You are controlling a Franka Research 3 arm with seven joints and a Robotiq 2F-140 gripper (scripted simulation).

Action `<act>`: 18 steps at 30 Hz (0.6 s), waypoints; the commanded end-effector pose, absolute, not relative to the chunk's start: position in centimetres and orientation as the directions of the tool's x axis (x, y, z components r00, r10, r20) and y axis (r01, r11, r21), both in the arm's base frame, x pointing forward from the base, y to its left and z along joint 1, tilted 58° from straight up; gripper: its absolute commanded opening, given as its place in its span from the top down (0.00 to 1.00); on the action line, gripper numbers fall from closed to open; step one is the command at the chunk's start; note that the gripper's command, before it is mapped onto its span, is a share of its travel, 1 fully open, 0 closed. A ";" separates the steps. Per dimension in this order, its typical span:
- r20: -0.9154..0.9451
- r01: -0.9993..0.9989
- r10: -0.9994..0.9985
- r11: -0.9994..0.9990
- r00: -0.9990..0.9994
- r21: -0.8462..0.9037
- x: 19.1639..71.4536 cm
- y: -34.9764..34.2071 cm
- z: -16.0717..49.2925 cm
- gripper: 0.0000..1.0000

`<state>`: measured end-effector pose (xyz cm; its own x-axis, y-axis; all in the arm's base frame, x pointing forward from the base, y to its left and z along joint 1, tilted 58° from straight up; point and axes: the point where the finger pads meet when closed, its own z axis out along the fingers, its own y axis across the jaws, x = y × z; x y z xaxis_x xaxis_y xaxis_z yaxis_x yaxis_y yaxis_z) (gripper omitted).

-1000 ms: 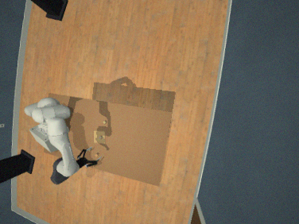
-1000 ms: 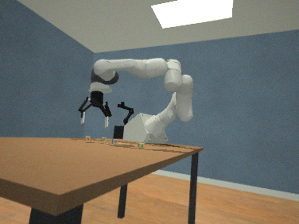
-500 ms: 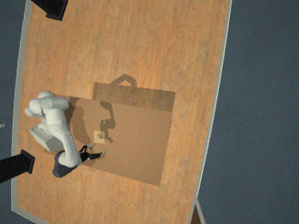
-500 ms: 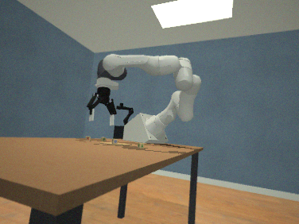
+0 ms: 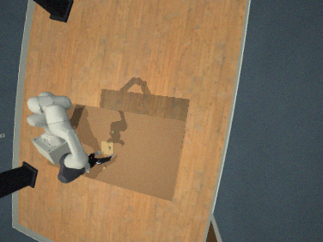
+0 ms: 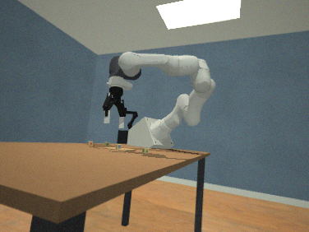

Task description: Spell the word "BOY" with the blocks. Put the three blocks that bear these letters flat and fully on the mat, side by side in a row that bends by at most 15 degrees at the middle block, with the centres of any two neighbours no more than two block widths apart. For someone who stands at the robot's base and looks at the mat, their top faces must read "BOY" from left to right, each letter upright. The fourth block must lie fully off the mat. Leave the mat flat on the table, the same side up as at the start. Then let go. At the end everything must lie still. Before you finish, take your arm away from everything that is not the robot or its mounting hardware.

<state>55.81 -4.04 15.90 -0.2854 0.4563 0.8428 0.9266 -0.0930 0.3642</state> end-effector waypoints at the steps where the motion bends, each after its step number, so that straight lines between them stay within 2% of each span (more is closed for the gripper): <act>1: 0.778 0.883 0.480 -0.015 -0.406 0.469 55.5 -3.5 17.0 0.00; 18: 0.584 0.725 0.481 0.178 -0.654 0.665 53.7 -0.2 23.2 0.00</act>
